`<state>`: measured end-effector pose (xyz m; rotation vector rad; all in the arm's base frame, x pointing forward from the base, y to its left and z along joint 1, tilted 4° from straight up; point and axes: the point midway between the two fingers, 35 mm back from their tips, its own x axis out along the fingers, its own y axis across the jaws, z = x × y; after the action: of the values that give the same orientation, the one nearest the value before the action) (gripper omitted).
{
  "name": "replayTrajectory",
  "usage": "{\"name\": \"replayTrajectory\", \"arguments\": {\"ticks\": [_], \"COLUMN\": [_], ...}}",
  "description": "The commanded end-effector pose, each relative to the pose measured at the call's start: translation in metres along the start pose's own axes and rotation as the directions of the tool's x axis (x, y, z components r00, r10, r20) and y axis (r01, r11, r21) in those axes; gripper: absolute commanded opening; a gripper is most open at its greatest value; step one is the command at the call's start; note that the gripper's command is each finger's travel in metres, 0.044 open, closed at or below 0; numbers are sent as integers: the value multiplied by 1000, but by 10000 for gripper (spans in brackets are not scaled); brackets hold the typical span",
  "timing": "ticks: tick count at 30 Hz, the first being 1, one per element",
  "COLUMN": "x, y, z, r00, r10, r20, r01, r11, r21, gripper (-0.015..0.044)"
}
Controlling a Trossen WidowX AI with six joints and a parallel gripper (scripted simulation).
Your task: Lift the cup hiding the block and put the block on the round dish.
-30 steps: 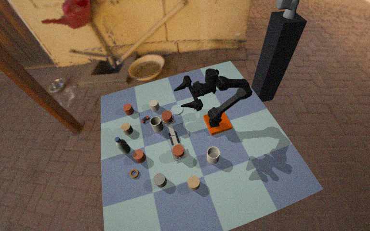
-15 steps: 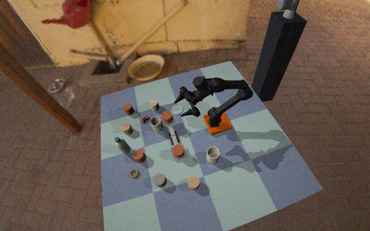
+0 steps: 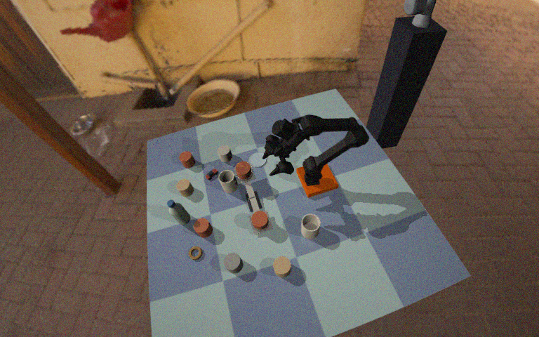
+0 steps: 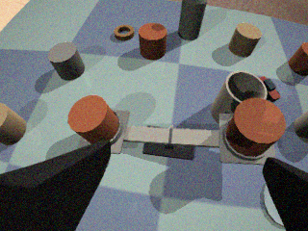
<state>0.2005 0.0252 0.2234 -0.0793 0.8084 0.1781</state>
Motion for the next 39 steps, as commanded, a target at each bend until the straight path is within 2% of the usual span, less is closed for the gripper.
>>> {"name": "replayTrajectory", "arguments": {"ticks": [1,5,19,29,39], "x": [1,4,36,63,94], "y": [0,2,26,49,77], "z": [-5,-3,17,26,28], "r00": [1000,999,968,921,856], "r10": [4,14,82,105,103], "r20": [-25,-46,-238,-376,-507], "r01": [-3,-11,35,190,397], "r11": [1000,998,891,721,496], "r21": [21,63,453,666,772], "gripper": [440,440,440,440,440]}}
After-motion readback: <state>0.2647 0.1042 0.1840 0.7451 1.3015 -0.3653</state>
